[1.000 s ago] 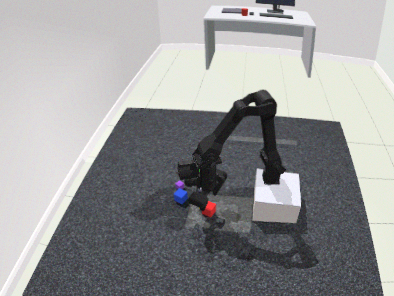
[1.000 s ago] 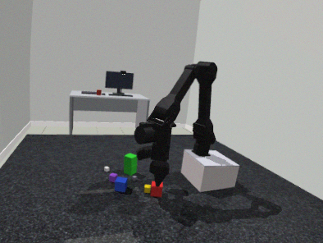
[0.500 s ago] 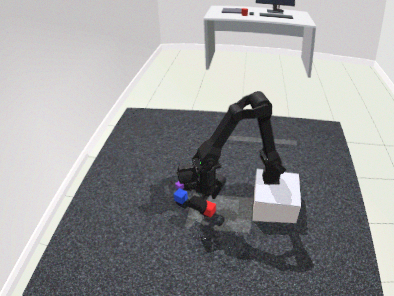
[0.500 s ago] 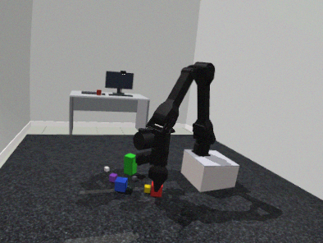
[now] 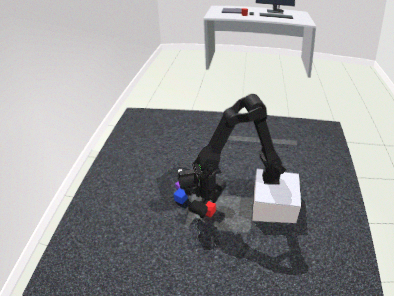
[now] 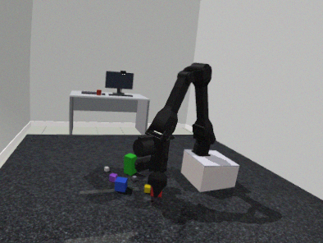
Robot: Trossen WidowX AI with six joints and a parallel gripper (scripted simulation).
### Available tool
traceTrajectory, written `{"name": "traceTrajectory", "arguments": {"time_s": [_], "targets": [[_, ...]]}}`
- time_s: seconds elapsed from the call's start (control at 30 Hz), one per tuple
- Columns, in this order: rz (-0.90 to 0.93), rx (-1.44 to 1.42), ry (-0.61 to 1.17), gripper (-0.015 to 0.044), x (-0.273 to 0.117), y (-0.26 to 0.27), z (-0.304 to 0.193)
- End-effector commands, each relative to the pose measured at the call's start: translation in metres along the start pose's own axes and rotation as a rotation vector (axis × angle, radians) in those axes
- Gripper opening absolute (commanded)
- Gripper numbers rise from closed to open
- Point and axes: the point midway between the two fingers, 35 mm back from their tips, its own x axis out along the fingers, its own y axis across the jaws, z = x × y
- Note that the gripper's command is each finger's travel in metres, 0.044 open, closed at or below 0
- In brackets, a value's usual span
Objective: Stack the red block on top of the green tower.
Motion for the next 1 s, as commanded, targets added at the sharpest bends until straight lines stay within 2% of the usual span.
{"name": "traceTrajectory", "arguments": {"time_s": [0.0,0.57,0.9,0.97], "targets": [[-0.011,-0.003,0.005,0.0440,0.0076,-0.0032,-0.0022],[-0.011,-0.003,0.005,0.0440,0.0073,-0.0032,-0.0021],[-0.011,-0.003,0.005,0.0177,0.0073,-0.0032,-0.0021],[-0.011,-0.003,0.005,0.0164,0.0073,-0.0032,-0.0021]]}}
